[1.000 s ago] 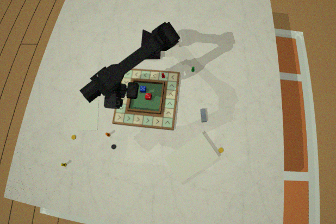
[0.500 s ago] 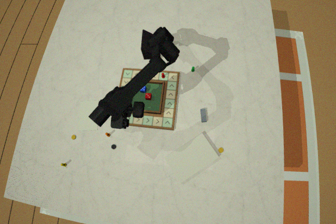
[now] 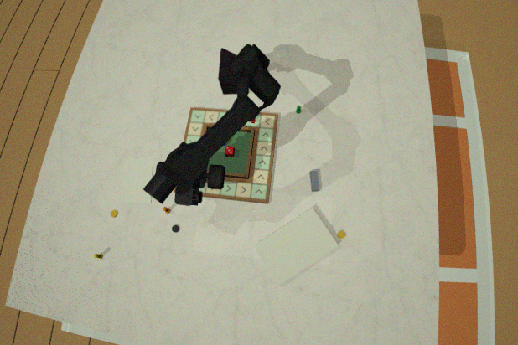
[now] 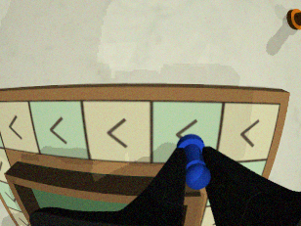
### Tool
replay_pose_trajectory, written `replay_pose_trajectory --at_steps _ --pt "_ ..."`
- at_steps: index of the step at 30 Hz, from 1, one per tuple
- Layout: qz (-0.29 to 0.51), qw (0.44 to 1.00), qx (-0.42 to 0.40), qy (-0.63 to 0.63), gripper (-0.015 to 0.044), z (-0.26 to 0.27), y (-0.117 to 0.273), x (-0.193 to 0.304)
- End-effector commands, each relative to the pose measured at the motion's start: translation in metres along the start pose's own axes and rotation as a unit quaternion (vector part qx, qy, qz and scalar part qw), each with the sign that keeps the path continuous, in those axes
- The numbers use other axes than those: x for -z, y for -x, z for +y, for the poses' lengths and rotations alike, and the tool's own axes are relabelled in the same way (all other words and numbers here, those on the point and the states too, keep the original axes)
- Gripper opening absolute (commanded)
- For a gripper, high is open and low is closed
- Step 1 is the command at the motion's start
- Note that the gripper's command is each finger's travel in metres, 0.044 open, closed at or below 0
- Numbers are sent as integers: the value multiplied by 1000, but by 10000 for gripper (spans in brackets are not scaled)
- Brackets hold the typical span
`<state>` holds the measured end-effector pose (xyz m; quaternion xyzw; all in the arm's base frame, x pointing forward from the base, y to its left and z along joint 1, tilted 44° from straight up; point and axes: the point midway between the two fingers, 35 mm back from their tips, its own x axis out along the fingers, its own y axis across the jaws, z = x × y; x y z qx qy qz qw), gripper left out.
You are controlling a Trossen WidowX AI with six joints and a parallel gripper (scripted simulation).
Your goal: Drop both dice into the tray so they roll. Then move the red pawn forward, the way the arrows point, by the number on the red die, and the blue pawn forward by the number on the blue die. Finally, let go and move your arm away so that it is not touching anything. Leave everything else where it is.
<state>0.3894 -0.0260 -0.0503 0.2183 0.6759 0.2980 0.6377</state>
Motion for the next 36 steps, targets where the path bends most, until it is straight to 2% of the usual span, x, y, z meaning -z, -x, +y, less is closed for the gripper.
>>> replay_pose_trajectory --at_steps 1,12,22,26,29,33,36 --pt "-1 1000 -3 -3 0 0 -4 1" --pt "-1 1000 -3 -3 0 0 -20 1" --pt "-2 1000 0 0 263 -1 -11 -1" --pt "-1 1000 -1 -3 368 -2 28 -1" --pt "-1 1000 -2 -3 440 -1 37 0" --pt "-1 1000 -1 -5 440 0 44 8" --pt "-1 1000 3 -10 440 10 73 46"
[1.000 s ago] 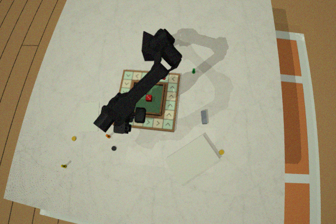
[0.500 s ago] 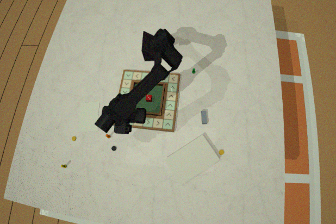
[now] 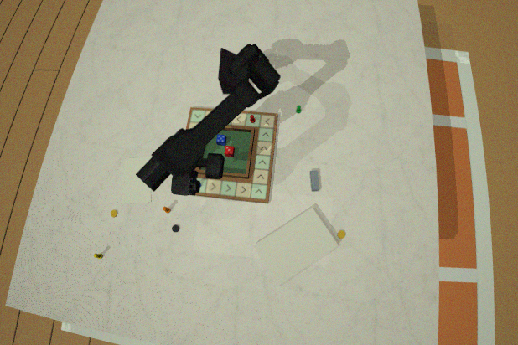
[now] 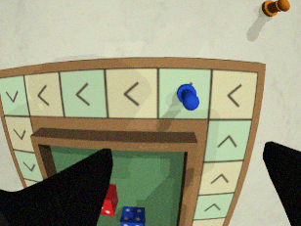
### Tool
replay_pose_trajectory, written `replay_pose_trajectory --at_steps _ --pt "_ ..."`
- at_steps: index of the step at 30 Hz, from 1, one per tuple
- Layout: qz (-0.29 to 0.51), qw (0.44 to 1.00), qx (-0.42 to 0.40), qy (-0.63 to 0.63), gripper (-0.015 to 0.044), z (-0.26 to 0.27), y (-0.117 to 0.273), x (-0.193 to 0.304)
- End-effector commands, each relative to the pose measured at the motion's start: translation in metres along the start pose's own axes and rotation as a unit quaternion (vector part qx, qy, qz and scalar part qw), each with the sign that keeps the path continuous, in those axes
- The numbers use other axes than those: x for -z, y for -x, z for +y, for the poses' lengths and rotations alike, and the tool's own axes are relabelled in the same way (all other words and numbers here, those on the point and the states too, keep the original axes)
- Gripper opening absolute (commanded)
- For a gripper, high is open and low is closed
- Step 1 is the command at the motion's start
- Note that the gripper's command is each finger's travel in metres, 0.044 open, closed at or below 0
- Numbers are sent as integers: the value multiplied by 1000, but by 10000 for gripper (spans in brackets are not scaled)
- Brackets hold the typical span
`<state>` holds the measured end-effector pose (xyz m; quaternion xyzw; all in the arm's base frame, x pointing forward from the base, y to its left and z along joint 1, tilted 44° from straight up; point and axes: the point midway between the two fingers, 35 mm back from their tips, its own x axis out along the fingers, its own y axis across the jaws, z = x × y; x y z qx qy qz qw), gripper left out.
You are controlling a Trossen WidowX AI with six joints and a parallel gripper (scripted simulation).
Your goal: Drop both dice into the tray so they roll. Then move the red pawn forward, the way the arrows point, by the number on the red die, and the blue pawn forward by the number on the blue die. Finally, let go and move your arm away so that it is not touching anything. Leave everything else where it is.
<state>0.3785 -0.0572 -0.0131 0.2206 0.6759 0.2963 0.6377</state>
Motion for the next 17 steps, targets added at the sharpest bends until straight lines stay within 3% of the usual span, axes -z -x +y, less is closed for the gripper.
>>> replay_pose_trajectory --at_steps 1,8,9,17 --pt "0 1000 4 -9 440 10 34 45" --pt "4 1000 3 -20 440 47 69 148" --pt "-7 1000 9 -14 440 27 62 97" --pt "-7 1000 9 -14 440 27 62 97"
